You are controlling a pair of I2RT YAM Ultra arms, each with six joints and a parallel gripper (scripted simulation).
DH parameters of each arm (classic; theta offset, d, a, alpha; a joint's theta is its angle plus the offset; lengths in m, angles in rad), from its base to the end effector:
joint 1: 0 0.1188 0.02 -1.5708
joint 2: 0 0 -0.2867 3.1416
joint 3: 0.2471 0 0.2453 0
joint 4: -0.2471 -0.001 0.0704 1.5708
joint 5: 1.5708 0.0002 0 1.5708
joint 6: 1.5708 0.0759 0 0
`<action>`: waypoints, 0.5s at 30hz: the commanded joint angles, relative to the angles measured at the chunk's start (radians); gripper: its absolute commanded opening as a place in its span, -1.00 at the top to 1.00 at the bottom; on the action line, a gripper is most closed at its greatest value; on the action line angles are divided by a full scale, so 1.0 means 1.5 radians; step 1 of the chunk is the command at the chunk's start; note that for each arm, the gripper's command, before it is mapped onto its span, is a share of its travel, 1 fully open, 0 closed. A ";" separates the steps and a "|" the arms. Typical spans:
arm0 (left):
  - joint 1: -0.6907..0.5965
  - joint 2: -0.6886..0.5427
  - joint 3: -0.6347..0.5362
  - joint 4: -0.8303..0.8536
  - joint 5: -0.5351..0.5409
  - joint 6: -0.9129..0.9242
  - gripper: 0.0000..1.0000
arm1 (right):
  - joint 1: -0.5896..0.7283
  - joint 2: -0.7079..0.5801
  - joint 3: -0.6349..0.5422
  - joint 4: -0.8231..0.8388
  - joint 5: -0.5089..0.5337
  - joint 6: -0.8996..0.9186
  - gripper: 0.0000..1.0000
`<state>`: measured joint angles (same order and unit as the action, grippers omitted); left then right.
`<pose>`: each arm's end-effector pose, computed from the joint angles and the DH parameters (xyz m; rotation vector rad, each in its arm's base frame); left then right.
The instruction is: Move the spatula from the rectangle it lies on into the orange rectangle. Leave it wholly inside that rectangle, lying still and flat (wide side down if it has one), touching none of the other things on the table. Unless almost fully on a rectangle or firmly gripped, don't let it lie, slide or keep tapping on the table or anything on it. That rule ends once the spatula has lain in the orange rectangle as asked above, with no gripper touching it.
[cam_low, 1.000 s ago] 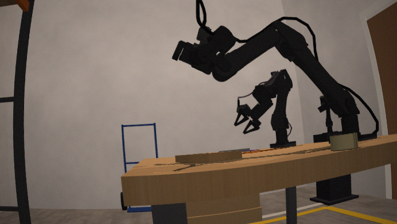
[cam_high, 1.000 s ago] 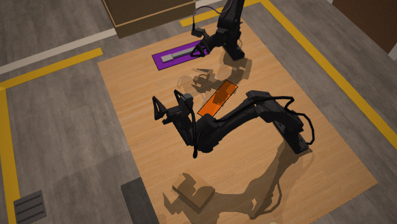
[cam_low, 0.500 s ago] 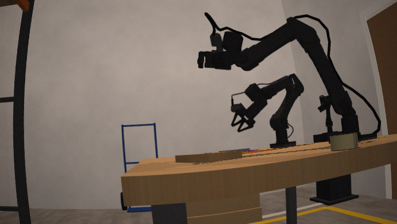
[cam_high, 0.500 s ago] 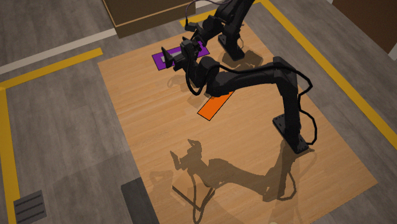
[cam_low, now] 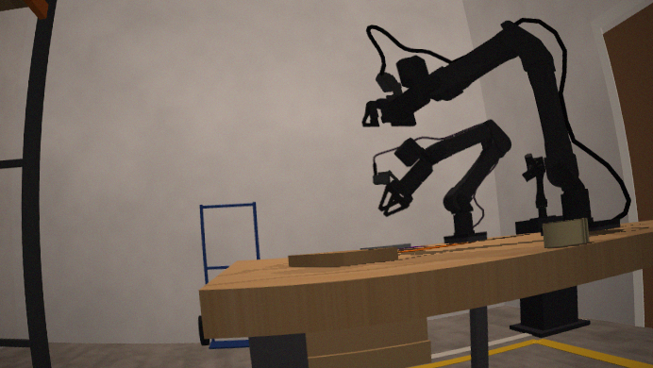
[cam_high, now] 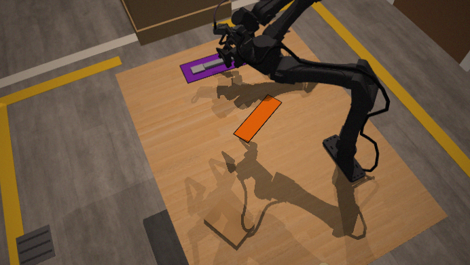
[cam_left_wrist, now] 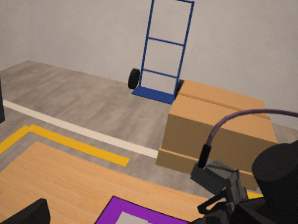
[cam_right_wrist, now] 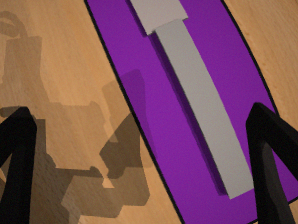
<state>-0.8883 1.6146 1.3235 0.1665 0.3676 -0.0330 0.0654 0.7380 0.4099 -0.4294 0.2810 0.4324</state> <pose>0.2431 -0.3407 0.3767 0.9960 1.4867 -0.9869 0.1574 -0.0098 0.1932 0.5547 2.2247 -0.0709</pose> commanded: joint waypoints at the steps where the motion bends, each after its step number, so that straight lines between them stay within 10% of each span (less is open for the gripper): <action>1: -0.055 -0.060 -0.023 -0.147 -0.110 0.043 -1.00 | -0.050 0.003 0.029 0.026 -0.075 -0.120 -1.00; 15: -0.232 -0.167 -0.066 -0.382 -0.295 0.071 -1.00 | -0.227 0.065 0.075 0.013 -0.220 -0.300 -1.00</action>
<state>-1.2076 1.4010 1.2343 -0.3199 0.0010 0.0662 -0.2489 0.8207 0.4736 -0.4267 0.0086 0.0486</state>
